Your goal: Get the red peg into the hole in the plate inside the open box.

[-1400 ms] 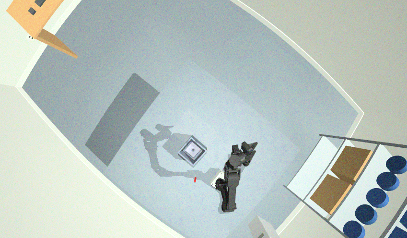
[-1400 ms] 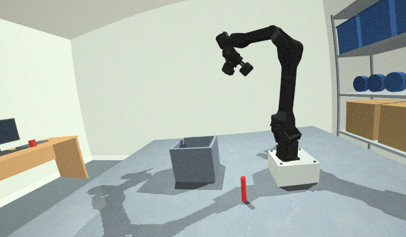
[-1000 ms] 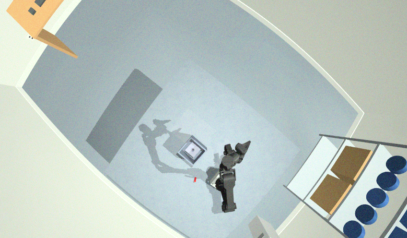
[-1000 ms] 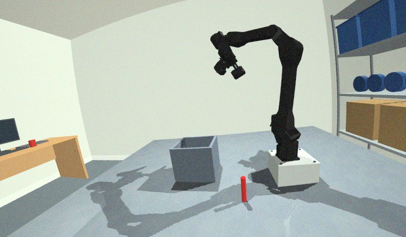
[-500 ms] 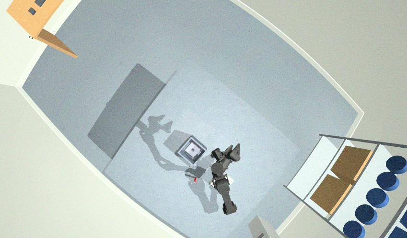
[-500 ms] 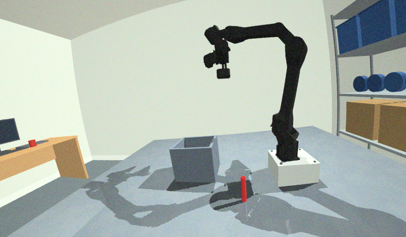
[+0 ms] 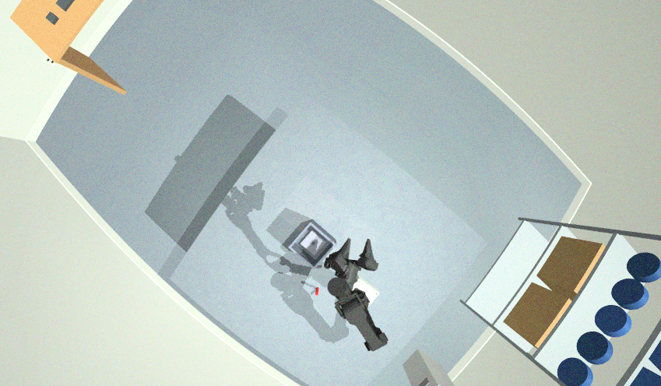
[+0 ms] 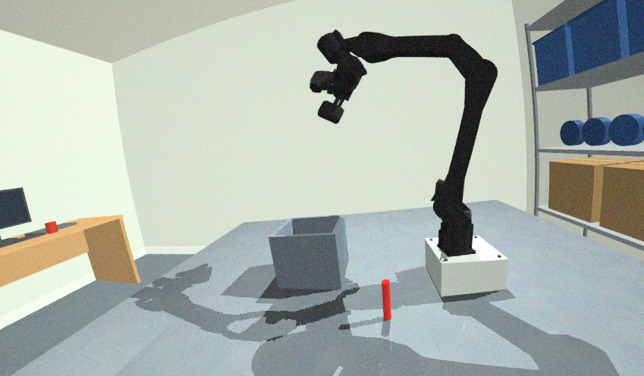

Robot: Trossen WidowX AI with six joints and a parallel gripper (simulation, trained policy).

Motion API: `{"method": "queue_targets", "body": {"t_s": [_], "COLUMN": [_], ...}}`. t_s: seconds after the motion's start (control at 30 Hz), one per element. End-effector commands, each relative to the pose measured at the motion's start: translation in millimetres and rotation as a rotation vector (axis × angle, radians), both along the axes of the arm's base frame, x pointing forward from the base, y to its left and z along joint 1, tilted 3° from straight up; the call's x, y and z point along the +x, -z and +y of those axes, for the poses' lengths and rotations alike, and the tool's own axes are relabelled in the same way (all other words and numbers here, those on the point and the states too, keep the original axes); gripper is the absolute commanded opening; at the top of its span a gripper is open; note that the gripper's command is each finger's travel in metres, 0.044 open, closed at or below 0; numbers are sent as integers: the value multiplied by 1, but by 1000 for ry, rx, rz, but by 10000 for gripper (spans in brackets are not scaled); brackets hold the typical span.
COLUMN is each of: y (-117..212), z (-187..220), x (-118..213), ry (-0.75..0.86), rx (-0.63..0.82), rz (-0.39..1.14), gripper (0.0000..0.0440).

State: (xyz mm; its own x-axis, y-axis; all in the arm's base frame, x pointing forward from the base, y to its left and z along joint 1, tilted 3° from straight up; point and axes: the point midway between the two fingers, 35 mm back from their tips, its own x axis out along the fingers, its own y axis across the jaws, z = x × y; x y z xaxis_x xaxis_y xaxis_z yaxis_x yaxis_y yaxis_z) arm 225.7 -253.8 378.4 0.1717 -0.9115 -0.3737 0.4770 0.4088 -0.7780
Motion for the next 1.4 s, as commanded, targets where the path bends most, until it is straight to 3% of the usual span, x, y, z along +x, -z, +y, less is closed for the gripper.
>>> {"method": "queue_targets", "body": {"t_s": [0.0, 0.7, 1.37], "y": [3, 35, 92], "z": [15, 117, 219], "x": [11, 56, 58], "ry": [-29, -139, -35], "rx": [43, 458, 963], "rz": [-106, -583, -694], "gripper": [440, 440, 440]}}
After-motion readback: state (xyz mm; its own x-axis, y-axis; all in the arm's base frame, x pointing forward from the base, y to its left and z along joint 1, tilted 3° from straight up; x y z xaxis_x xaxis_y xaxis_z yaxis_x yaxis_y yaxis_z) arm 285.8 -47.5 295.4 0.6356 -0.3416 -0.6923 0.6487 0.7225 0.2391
